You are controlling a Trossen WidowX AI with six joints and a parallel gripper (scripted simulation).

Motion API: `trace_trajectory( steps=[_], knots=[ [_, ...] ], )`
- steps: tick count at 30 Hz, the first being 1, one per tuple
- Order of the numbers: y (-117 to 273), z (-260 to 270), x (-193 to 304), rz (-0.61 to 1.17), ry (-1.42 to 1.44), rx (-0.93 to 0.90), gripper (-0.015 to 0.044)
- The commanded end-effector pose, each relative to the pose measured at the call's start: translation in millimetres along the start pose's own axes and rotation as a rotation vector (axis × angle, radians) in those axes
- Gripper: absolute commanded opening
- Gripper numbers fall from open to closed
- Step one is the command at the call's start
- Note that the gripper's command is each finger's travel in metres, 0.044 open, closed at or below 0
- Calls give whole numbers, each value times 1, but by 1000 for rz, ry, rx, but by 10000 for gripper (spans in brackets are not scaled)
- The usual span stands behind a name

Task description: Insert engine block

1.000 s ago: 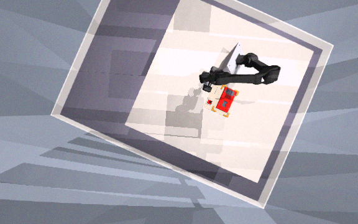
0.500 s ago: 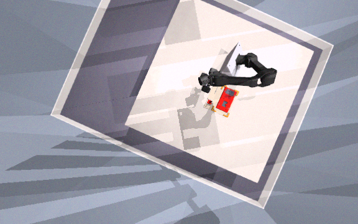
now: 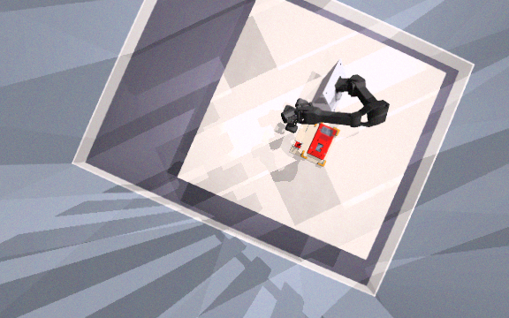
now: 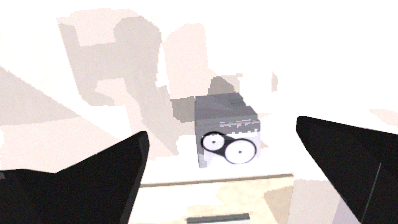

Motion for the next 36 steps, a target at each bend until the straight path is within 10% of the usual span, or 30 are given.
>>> trace_trajectory(
  steps=[1,14,25,36],
  knots=[
    [-8,-1,1,8,-8,1,440],
    [-26,-2,2,11,-7,1,440],
    [-26,-2,2,11,-7,1,151],
    [-22,-1,1,10,-7,0,0]
  ],
)
Point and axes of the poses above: the point midway between the two fingers, 35 mm back from their tips, its own y axis back along the fingers, its own z axis across the jaws, x = y × z, the point moved 4 cm from there along y, back along the fingers, and after that the axes turned 8 degrees about -y, right-handed, at the moved point
